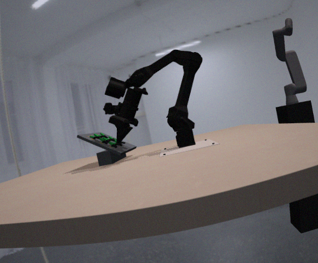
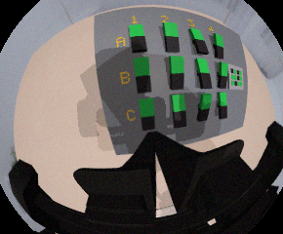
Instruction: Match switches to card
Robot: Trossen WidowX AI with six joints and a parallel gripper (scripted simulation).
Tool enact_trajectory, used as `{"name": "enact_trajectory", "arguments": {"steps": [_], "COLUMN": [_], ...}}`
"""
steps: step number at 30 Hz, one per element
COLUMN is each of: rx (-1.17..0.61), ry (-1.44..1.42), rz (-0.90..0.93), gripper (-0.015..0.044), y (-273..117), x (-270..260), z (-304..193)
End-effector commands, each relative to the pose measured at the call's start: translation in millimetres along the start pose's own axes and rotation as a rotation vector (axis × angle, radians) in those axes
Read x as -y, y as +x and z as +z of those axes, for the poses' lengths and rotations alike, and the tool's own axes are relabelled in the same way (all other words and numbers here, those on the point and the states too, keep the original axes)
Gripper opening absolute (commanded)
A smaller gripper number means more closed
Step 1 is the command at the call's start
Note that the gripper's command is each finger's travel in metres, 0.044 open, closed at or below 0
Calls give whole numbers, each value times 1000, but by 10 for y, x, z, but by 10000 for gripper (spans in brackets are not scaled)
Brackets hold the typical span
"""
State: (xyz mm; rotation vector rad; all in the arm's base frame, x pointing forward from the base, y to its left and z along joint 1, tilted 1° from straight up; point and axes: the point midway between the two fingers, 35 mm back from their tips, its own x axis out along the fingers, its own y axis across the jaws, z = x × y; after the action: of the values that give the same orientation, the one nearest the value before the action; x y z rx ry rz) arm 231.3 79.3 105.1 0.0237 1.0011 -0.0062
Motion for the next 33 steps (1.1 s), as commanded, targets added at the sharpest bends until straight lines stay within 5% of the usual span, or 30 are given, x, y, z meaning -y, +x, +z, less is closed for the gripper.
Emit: {"name": "enact_trajectory", "arguments": {"steps": [1, 25, 33], "rx": [10, 6, 34], "ry": [5, -3, -2], "rz": [11, 1, 1], "gripper": [0, 0, 0], "y": [-412, -516, -167], "x": [-16, 1026, 1025], "z": [62, 52, 47]}}
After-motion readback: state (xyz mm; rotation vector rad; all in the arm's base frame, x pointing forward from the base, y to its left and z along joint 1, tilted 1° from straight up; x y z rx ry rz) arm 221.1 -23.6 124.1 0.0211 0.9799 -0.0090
